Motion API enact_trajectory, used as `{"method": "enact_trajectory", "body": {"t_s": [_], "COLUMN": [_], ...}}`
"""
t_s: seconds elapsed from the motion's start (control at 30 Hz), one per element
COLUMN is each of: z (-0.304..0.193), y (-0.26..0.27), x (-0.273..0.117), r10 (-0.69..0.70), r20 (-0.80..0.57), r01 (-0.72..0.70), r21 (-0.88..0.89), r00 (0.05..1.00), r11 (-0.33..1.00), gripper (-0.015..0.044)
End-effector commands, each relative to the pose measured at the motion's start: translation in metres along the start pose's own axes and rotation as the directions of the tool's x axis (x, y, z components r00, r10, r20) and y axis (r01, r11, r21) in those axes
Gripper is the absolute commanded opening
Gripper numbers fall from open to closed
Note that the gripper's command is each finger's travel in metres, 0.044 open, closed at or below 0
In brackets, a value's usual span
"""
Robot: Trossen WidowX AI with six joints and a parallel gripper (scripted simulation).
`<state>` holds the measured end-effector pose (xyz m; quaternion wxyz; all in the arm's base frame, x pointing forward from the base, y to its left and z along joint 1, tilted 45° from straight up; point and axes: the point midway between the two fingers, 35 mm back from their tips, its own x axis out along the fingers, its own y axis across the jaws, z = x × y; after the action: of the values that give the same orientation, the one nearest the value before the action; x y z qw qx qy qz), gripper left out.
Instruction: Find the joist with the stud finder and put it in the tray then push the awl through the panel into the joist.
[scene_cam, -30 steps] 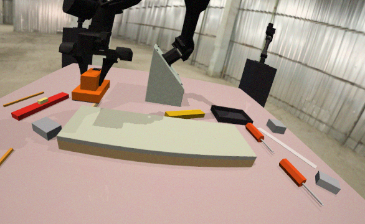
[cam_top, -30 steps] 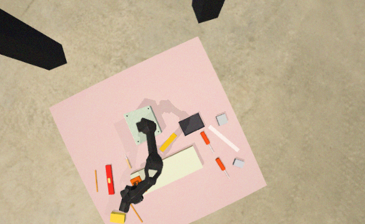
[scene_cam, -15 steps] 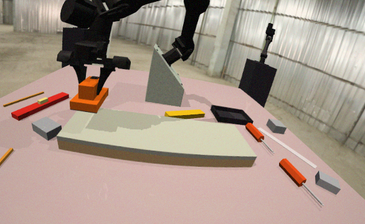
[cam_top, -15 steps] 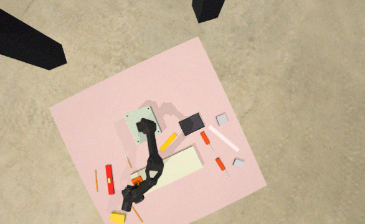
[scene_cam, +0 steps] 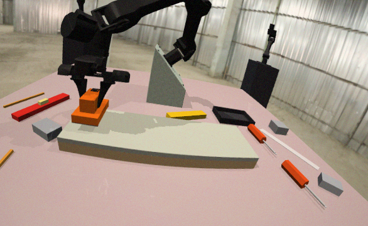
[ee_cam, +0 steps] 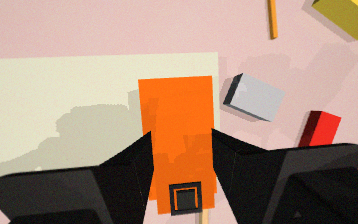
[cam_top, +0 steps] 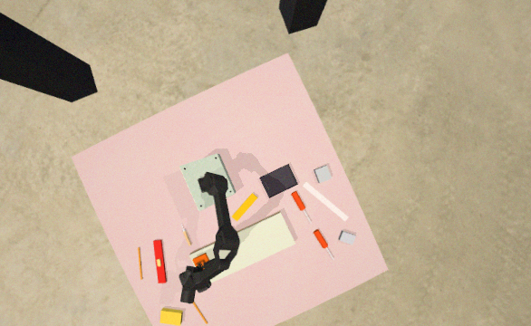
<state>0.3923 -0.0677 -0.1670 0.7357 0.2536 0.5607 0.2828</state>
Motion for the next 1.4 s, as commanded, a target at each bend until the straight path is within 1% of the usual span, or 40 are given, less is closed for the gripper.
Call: {"method": "enact_trajectory", "body": {"t_s": [0.0, 0.37, 0.53, 1.37], "z": [-0.002, -0.006, -0.006, -0.006], "y": [0.0, 0.0, 0.002, 0.073], "x": [0.005, 0.02, 0.021, 0.022], "r10": [0.003, 0.003, 0.003, 0.007], "r20": [0.005, 0.005, 0.005, 0.004], "r01": [-0.003, -0.003, -0.004, -0.007], "r21": [0.006, 0.007, 0.007, 0.009], "r00": [1.0, 1.0, 1.0, 1.0], "r11": [1.0, 1.0, 1.0, 1.0], "gripper": [0.0, 0.0, 0.0, 0.0]}}
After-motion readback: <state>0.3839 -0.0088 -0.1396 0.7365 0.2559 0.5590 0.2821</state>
